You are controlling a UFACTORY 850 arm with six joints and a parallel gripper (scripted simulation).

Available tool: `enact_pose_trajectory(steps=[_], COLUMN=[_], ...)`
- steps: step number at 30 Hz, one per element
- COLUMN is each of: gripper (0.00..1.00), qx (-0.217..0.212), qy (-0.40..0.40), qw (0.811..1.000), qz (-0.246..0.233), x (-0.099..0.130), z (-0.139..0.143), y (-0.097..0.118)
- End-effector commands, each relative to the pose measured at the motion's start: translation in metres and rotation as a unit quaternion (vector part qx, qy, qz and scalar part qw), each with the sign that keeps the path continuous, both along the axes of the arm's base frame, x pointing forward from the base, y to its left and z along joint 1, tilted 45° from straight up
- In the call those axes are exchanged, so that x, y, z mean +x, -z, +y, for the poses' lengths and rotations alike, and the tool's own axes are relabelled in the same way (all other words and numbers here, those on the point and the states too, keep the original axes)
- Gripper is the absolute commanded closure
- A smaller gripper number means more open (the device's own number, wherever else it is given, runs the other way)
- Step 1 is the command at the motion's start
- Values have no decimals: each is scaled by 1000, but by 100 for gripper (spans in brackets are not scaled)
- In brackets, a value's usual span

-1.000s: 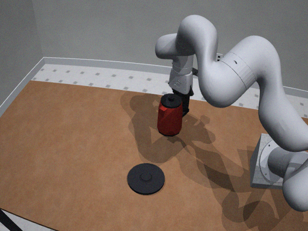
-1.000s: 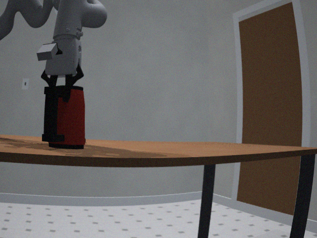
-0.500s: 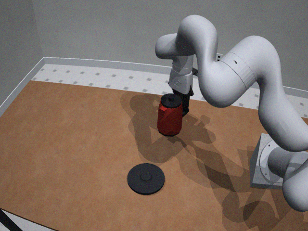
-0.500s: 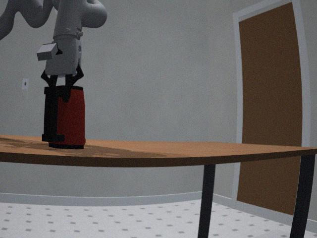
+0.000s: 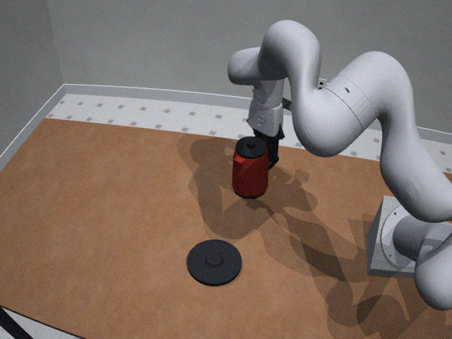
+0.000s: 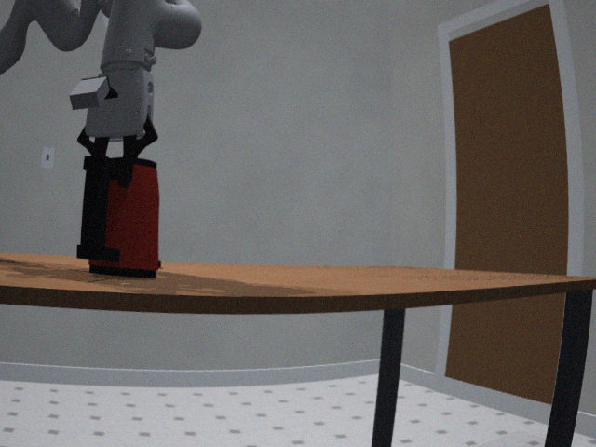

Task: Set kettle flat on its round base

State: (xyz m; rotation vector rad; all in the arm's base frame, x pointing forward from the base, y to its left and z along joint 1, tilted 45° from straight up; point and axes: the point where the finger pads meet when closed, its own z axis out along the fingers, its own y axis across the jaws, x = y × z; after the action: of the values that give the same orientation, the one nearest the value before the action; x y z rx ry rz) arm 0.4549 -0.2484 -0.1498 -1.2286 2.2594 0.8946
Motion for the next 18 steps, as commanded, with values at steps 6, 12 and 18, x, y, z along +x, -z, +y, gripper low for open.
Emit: enact_pose_trajectory(steps=[6,12,18], gripper=[100,100,100], qx=[-1,-1,-1], qy=[0,0,0], qw=[1000,1000,1000], qz=[-1,-1,-1], x=[0,0,-1], z=[-12,-17,-24], y=[-11,-16,-23])
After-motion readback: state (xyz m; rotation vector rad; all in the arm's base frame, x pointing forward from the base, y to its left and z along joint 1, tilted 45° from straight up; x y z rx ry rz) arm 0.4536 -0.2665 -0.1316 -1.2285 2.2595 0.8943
